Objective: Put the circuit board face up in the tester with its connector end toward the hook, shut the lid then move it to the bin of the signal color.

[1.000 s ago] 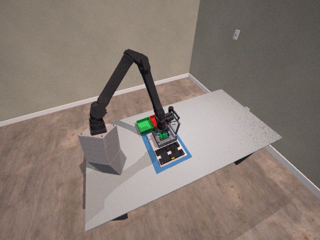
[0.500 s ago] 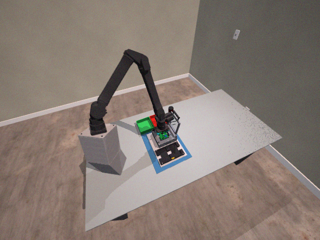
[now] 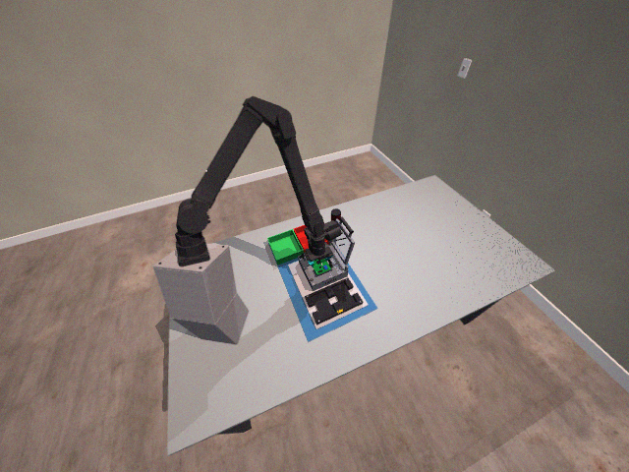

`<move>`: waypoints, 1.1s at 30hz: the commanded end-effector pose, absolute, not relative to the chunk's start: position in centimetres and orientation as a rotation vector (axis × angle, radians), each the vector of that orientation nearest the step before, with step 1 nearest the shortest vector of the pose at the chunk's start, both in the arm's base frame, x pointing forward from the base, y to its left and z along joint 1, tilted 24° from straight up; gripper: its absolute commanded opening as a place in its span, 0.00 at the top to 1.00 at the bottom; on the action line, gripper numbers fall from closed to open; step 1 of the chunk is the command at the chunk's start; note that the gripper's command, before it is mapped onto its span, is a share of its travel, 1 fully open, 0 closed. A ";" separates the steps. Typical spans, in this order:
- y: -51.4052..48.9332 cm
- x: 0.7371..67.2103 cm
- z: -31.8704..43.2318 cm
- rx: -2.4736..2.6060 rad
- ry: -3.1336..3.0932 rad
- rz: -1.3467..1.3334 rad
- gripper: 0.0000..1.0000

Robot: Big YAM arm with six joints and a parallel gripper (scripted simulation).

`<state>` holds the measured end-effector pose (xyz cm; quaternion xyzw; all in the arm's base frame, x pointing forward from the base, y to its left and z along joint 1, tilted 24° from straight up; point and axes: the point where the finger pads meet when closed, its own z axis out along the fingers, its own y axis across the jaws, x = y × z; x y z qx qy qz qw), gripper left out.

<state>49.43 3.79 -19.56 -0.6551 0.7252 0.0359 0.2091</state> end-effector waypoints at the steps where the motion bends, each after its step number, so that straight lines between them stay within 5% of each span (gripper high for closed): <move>1: 3.5 49.5 -20.0 -1.809 2.027 0.096 0.28; 33: 3.1 49.7 -18.8 -1.805 2.023 0.086 0.28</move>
